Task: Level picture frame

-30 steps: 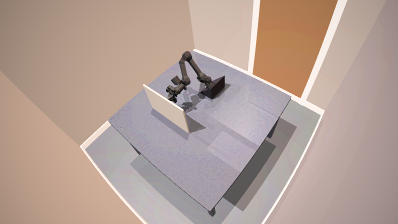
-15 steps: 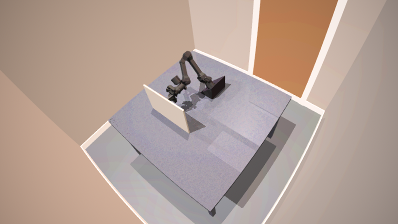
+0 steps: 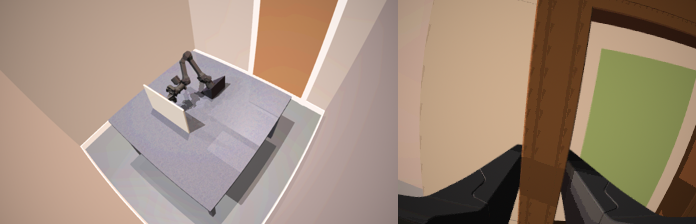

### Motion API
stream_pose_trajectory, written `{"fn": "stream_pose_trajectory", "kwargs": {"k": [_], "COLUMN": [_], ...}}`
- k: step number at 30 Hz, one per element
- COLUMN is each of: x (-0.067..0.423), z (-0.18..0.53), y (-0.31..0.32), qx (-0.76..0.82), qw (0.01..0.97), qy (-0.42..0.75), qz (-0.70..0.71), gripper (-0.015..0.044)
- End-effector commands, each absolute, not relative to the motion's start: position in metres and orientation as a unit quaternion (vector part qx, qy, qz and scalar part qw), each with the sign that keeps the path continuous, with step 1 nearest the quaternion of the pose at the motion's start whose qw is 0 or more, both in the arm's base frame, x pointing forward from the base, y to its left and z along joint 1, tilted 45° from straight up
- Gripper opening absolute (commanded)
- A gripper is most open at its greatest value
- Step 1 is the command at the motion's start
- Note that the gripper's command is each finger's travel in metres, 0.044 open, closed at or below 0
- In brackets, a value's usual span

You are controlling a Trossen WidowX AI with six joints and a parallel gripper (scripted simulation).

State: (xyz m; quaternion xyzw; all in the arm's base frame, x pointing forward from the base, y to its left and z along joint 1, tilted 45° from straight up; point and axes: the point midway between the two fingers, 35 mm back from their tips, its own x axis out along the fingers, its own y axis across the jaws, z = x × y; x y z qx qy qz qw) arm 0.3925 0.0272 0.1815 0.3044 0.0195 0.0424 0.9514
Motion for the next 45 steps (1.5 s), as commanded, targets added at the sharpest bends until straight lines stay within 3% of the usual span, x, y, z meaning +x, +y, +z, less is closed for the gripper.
{"fn": "stream_pose_trajectory", "kwargs": {"k": [1,45], "x": [0.3936,0.3944], "z": [0.1875,0.1814], "y": [0.0278,0.0204], "qx": [0.307,0.307], "qw": [0.950,0.951], "qy": [0.012,0.014], "qz": [0.048,0.042], "gripper": [0.0000,0.0000]}}
